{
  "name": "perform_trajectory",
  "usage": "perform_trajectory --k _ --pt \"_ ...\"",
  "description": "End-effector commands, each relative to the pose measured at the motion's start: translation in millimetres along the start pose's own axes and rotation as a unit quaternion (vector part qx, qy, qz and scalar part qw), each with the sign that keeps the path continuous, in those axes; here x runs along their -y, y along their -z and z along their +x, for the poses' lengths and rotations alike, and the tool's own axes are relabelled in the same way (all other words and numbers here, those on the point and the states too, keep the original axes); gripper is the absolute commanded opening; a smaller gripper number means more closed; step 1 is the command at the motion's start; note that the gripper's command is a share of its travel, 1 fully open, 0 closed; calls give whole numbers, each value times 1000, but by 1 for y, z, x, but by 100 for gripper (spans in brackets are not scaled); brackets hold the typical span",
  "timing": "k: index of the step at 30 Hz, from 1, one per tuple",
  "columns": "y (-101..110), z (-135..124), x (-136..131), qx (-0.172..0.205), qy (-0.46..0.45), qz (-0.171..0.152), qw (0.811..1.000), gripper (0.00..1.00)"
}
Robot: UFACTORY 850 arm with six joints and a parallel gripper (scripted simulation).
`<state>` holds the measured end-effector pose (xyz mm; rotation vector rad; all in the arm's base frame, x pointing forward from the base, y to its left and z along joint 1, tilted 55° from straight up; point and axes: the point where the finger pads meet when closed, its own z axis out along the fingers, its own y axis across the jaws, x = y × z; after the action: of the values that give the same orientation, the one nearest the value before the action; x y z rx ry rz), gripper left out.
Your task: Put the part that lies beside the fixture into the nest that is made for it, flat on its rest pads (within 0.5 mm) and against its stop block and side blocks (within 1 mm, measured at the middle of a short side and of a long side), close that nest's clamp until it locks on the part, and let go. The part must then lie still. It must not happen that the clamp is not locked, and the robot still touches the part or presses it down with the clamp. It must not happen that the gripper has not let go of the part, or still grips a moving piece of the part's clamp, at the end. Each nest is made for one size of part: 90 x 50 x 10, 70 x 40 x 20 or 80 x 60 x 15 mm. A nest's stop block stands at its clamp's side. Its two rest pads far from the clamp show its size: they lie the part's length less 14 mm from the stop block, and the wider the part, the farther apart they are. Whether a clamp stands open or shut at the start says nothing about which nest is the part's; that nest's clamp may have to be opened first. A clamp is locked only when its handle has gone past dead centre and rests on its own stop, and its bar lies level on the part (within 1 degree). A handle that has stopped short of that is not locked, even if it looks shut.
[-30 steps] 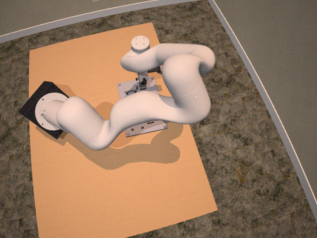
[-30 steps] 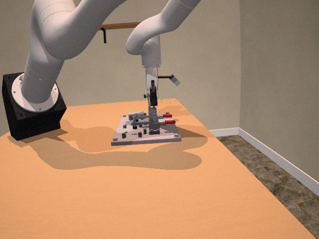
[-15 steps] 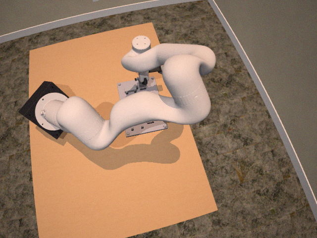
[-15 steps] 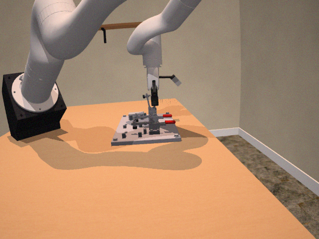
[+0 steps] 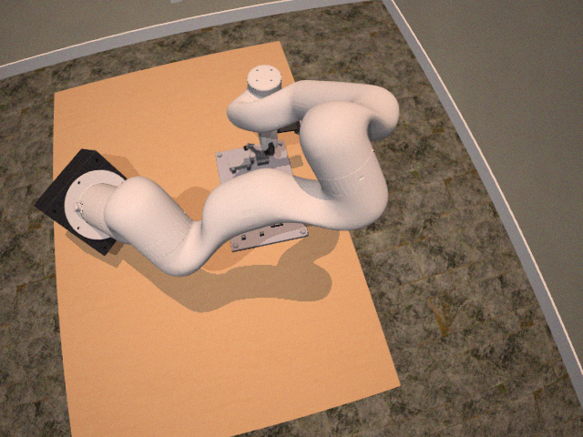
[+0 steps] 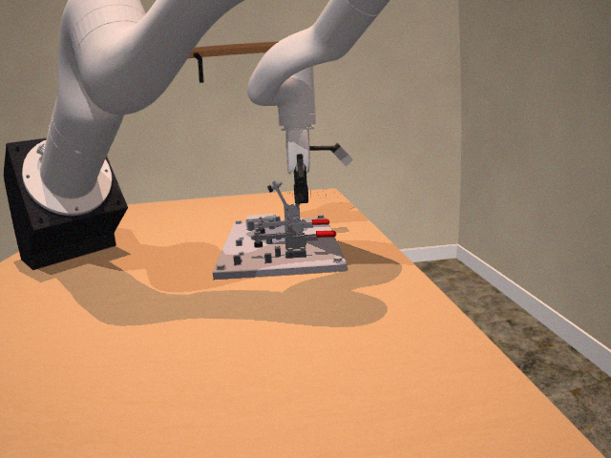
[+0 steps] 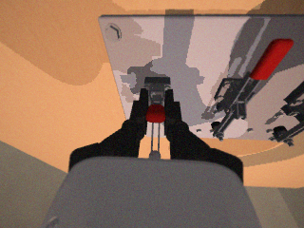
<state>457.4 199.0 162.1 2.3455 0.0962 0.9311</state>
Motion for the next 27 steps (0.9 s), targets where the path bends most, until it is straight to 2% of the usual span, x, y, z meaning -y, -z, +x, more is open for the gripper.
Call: perform_trajectory --k 1,27 --pt "0 2 0 0 0 0 1000 0" --pt "-18 26 0 0 0 0 1000 0"
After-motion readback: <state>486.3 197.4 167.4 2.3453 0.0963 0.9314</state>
